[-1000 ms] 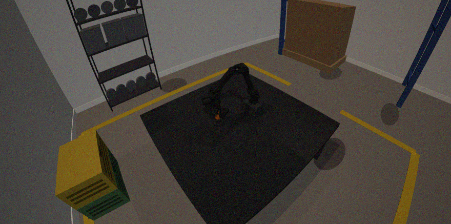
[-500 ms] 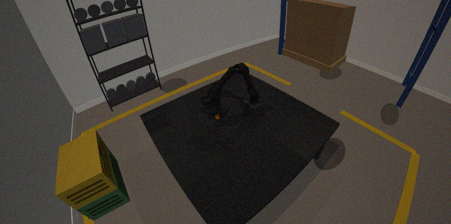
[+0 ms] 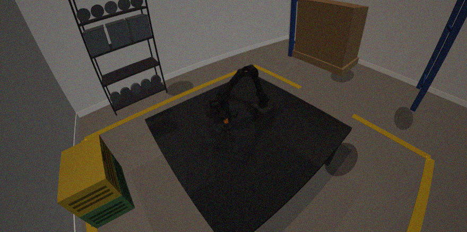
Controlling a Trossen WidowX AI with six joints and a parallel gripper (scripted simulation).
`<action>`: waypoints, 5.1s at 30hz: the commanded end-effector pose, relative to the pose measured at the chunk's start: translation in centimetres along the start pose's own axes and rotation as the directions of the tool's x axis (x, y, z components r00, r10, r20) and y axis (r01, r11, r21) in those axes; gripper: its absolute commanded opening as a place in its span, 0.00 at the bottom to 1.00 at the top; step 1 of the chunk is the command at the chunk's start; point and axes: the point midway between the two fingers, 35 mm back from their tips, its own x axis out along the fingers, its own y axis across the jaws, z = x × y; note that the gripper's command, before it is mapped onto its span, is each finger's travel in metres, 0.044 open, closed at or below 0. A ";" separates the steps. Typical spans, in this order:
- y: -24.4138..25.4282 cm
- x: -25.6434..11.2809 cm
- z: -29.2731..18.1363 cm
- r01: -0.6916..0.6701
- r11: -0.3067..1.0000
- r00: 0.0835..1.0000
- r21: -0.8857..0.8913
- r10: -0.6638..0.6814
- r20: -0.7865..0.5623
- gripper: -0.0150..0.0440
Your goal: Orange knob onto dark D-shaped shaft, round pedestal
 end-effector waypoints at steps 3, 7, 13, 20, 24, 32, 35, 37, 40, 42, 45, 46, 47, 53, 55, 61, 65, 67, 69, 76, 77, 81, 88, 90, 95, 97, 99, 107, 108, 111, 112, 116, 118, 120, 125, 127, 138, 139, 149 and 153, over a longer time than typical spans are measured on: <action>0.0 0.1 0.1 0.002 1.000 1.000 -0.008 -0.002 0.004 0.25; -0.1 0.1 0.2 0.002 1.000 1.000 -0.008 -0.002 0.004 0.25; -0.1 0.1 0.2 0.002 1.000 1.000 -0.008 -0.002 0.004 0.25; -0.3 -0.2 0.3 0.003 1.000 1.000 -0.008 -0.003 0.004 0.25; -0.4 -0.4 0.5 0.003 1.000 1.000 -0.017 -0.003 0.004 0.25; -0.4 -0.3 0.5 0.004 0.976 1.000 -0.216 -0.003 0.004 0.25; -0.3 -0.2 0.4 0.003 0.976 1.000 -0.216 -0.003 0.004 0.25; -0.3 -0.1 0.4 0.003 0.976 1.000 -0.216 -0.003 0.004 0.25; -0.2 -0.1 0.3 0.003 0.976 1.000 -0.216 -0.002 0.004 0.25; -0.1 -0.1 0.2 0.003 0.976 1.000 -0.216 -0.002 0.004 0.25; -0.2 0.1 0.2 0.003 0.976 1.000 -0.216 -0.002 0.004 0.25; -0.2 0.0 0.2 0.003 0.976 1.000 -0.216 -0.002 0.004 0.25; -0.2 0.0 0.2 0.003 0.976 1.000 -0.216 -0.002 0.004 0.25; -0.3 0.1 0.3 0.003 0.976 1.000 -0.216 -0.003 0.004 0.25; -0.3 0.1 0.3 0.003 0.976 1.000 -0.216 -0.003 0.004 0.25; -0.3 -0.4 0.4 0.003 0.976 1.000 -0.216 -0.003 0.004 0.25; -0.3 -0.5 0.4 0.004 0.964 1.000 -0.266 -0.003 0.004 0.25; -0.4 -0.5 0.4 0.004 0.945 1.000 -0.327 -0.003 0.004 0.25; -0.3 -0.4 0.4 0.004 0.922 1.000 -0.388 -0.003 0.004 0.25; -0.2 -0.2 0.3 0.004 0.910 1.000 -0.414 -0.002 0.004 0.25; -0.2 -0.1 0.3 0.004 0.910 1.000 -0.414 -0.002 0.004 0.25; -0.3 0.0 0.3 0.004 0.910 1.000 -0.414 -0.002 0.004 0.25; -0.2 0.0 0.3 0.004 0.910 1.000 -0.414 -0.002 0.004 0.25; -0.2 0.0 0.3 0.004 0.910 1.000 -0.414 -0.002 0.004 0.25; -0.2 0.1 0.3 0.004 0.910 1.000 -0.414 -0.002 0.004 0.25; -0.2 0.1 0.3 0.004 0.910 1.000 -0.414 -0.002 0.004 0.25; -0.2 0.1 0.3 0.004 0.910 1.000 -0.414 -0.002 0.004 0.25; -0.2 -0.3 0.3 0.004 0.910 1.000 -0.414 -0.002 0.004 0.25; -0.2 -0.4 0.3 0.004 0.910 1.000 -0.414 -0.002 0.004 0.25; -0.3 -0.5 0.3 0.004 0.899 1.000 -0.437 -0.003 0.004 0.25; -0.3 -0.5 0.3 0.004 0.887 1.000 -0.463 -0.003 0.004 0.25; -0.4 -0.5 0.4 0.004 0.810 1.000 -0.586 -0.003 0.004 0.25; -0.4 -0.4 0.5 0.005 0.804 1.000 -0.594 -0.003 0.004 0.25; -0.4 -0.3 0.4 0.004 0.804 1.000 -0.594 -0.003 0.004 0.25; -0.3 -0.1 0.3 0.004 0.804 1.000 -0.594 -0.003 0.004 0.25; -0.3 -0.1 0.3 0.004 0.804 1.000 -0.594 -0.002 0.004 0.25; -0.3 0.0 0.3 0.004 0.804 1.000 -0.594 -0.002 0.004 0.25; -0.3 0.0 0.3 0.004 0.804 1.000 -0.594 -0.002 0.004 0.25; -0.4 -0.3 0.4 0.004 0.804 1.000 -0.594 -0.003 0.004 0.25; -0.4 -0.5 0.4 0.004 0.799 1.000 -0.602 -0.003 0.004 0.25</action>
